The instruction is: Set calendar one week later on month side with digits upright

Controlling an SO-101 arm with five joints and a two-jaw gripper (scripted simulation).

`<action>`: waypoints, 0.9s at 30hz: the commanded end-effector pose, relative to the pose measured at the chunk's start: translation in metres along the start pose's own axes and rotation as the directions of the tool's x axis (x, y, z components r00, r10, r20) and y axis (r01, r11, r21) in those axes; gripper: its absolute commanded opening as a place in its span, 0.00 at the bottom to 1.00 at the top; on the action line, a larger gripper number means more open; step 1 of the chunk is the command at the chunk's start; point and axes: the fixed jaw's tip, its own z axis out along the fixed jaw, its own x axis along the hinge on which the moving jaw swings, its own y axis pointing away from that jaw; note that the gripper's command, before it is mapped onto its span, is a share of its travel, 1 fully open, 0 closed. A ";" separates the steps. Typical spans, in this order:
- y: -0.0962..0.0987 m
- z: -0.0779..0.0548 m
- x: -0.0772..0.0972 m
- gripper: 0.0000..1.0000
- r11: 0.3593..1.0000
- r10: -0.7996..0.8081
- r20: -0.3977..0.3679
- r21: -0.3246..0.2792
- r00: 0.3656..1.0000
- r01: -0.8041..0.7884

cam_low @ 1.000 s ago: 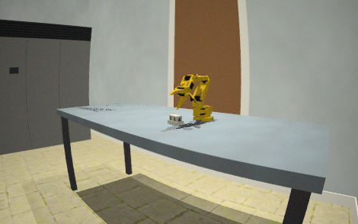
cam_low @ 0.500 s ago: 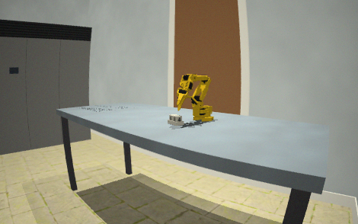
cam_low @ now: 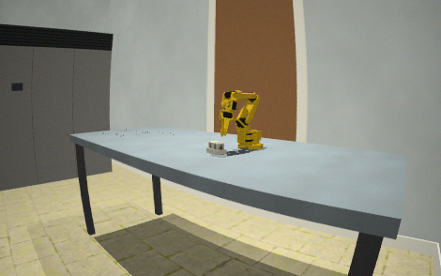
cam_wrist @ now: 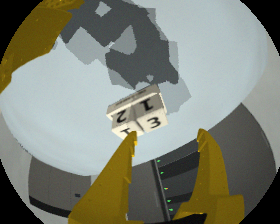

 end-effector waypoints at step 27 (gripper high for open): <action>0.008 -0.007 -0.003 0.30 0.987 -0.156 0.053 -0.032 0.986 0.158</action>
